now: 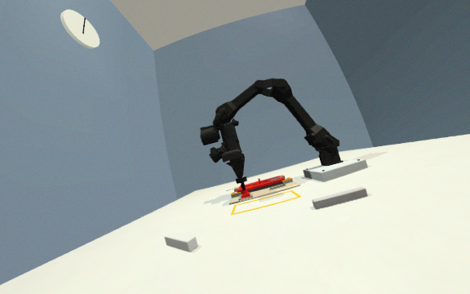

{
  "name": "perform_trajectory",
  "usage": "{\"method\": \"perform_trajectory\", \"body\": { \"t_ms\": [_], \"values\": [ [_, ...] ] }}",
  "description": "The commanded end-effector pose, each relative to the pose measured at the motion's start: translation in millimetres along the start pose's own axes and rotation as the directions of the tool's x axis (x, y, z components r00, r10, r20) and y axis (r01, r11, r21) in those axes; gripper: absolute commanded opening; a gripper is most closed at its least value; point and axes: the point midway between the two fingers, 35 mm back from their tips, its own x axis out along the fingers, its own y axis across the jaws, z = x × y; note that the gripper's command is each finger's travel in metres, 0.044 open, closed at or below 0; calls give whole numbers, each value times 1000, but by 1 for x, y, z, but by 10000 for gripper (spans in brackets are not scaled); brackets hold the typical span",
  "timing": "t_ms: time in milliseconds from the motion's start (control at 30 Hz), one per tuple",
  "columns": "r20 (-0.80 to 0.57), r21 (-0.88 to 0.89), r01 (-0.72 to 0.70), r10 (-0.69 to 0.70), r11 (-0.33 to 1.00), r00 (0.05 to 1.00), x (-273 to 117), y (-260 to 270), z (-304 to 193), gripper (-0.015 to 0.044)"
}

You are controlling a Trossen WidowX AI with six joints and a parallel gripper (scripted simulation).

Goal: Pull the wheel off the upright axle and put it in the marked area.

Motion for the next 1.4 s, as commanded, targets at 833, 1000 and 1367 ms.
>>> {"method": "perform_trajectory", "body": {
  "t_ms": [833,1000,1367],
  "values": [
    [-3,-1,-1,1,1000,1000,-32,13,-5,0],
    [-3,-2,-3,3,1000,1000,-34,37,-17,0],
    [-4,-5,-8,8,1000,1000,-39,86,-50,0]
  ]
}}
